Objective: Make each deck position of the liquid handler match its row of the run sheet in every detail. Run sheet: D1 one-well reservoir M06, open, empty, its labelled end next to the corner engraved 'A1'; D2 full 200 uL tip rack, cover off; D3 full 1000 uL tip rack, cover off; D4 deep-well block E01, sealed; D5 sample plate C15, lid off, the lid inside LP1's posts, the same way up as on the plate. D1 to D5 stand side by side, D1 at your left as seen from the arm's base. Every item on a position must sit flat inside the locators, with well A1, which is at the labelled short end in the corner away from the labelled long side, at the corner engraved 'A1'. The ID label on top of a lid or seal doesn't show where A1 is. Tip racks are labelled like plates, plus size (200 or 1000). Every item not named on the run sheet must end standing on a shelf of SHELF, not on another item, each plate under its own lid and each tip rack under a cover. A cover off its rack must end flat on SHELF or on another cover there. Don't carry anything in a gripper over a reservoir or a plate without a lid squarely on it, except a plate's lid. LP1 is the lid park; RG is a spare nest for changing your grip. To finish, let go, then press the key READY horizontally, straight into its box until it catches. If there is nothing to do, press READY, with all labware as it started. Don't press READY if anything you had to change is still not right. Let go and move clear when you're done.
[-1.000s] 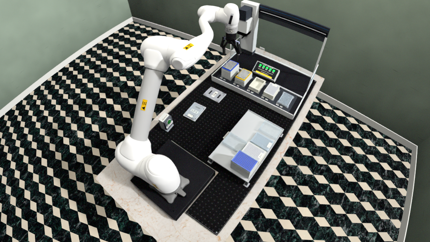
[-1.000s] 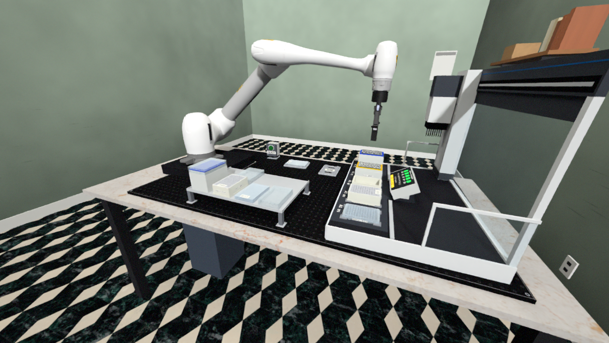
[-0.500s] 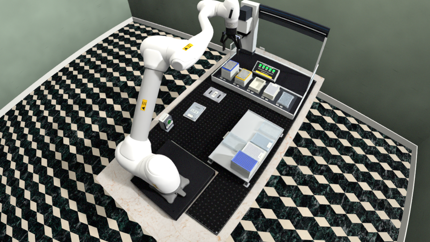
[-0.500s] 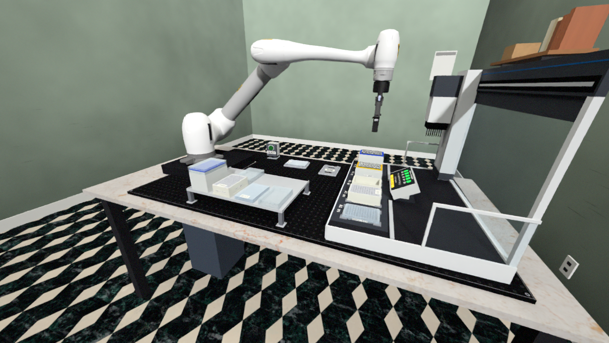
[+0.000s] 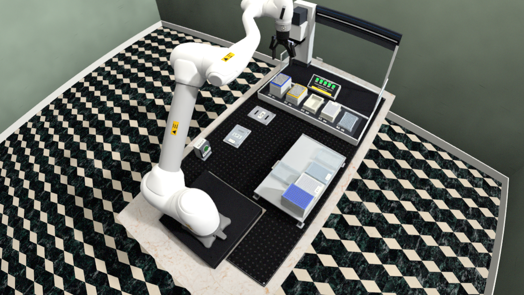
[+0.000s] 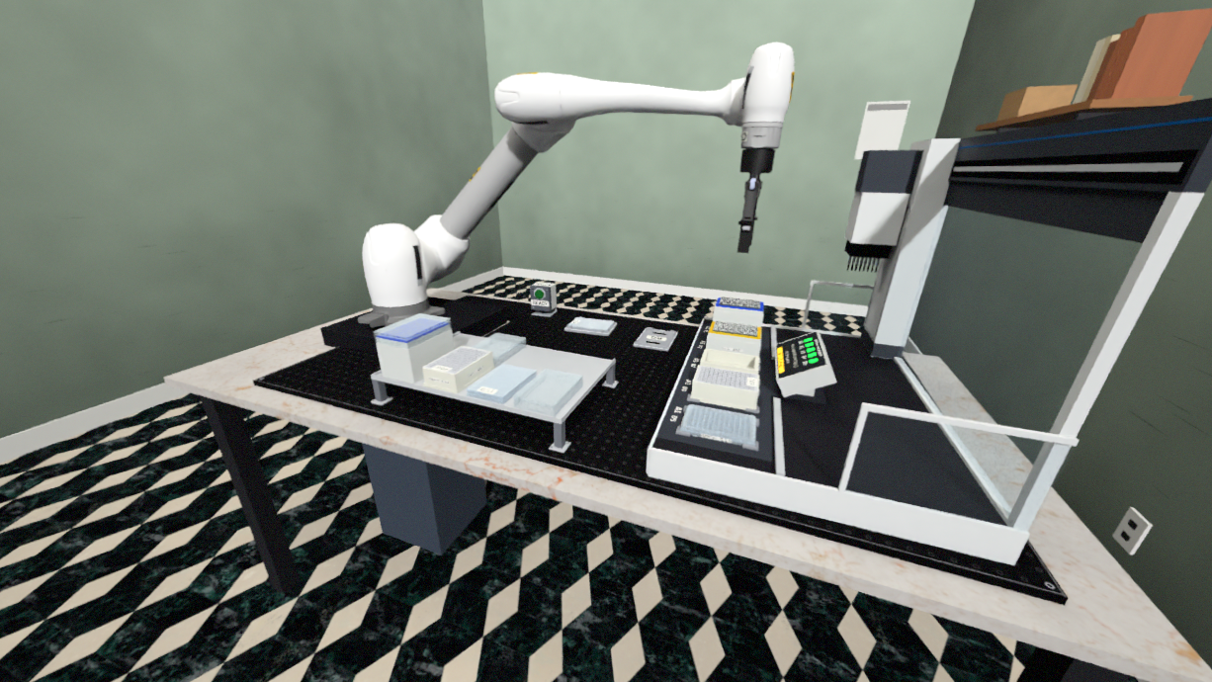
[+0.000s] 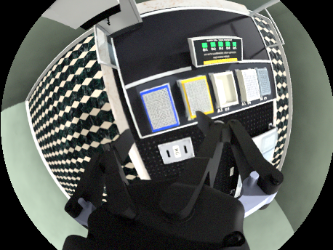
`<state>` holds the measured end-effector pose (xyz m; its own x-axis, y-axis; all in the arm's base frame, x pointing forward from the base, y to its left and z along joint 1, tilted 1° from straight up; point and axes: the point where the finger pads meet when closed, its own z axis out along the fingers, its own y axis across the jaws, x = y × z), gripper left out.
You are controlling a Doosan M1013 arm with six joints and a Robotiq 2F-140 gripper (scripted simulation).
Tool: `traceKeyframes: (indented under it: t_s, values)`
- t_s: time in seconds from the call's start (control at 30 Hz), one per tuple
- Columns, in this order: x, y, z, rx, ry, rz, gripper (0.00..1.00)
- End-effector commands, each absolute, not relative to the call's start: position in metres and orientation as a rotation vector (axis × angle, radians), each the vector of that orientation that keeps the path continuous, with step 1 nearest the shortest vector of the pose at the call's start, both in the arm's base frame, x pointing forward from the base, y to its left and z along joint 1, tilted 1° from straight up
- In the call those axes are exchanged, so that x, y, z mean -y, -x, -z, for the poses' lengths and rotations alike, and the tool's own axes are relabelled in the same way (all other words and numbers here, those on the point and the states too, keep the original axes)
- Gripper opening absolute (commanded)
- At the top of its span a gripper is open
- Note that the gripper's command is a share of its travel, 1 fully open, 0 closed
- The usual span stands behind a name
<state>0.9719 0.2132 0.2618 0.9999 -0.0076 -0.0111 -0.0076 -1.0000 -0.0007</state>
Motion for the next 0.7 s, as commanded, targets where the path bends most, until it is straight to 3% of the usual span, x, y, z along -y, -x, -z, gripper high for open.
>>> traceKeyframes:
  t_s: [0.0, 0.67]
  values:
    - [-0.199, -0.963, -0.264, -0.016, 3.14, -0.013, 0.79]
    - [-0.132, -0.919, -0.264, -0.016, 3.14, -0.013, 0.79]
